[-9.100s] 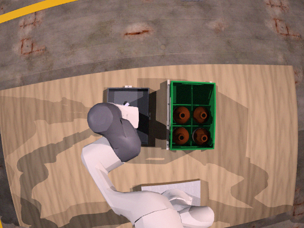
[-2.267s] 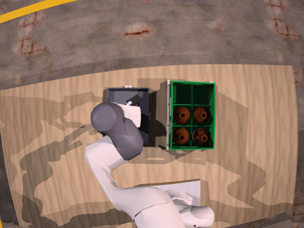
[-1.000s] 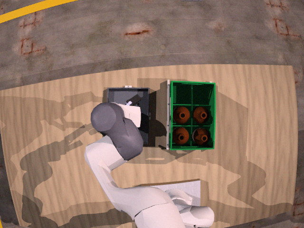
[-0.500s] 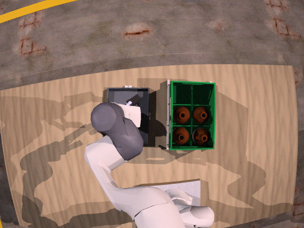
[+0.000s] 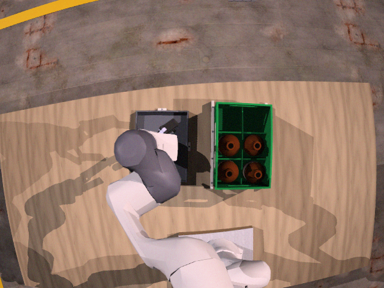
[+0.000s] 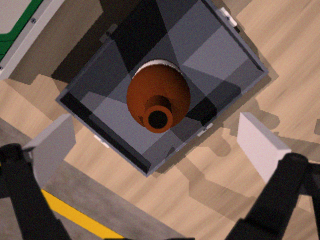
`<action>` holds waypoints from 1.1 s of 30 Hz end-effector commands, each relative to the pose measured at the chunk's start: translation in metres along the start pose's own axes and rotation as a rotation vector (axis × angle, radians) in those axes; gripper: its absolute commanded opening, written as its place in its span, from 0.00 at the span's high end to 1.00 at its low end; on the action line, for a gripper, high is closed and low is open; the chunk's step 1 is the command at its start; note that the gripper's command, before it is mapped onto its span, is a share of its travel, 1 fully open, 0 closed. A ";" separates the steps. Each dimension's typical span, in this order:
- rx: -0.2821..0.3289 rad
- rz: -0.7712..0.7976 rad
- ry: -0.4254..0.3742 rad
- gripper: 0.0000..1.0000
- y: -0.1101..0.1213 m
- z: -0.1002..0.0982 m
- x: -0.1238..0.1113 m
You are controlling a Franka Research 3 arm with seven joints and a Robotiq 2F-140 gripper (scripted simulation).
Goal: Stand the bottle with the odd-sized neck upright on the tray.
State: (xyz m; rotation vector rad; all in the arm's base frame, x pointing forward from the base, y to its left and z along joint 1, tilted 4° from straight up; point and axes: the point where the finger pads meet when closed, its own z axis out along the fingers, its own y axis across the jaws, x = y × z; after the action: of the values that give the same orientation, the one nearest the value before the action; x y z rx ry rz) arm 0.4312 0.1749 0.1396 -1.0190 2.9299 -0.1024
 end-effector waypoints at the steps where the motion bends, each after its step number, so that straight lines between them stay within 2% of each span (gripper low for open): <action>1: -0.001 0.005 0.002 0.00 -0.001 -0.005 0.000; 12: -0.001 0.005 0.002 0.00 -0.001 -0.024 0.000; 27: -0.001 0.005 0.002 0.00 -0.001 -0.063 0.000; 33: -0.001 0.005 0.002 0.00 -0.001 -0.071 0.000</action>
State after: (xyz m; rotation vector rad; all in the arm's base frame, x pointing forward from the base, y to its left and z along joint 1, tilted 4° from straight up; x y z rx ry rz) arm 0.4320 0.1777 0.2065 -0.9955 2.9250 -0.1072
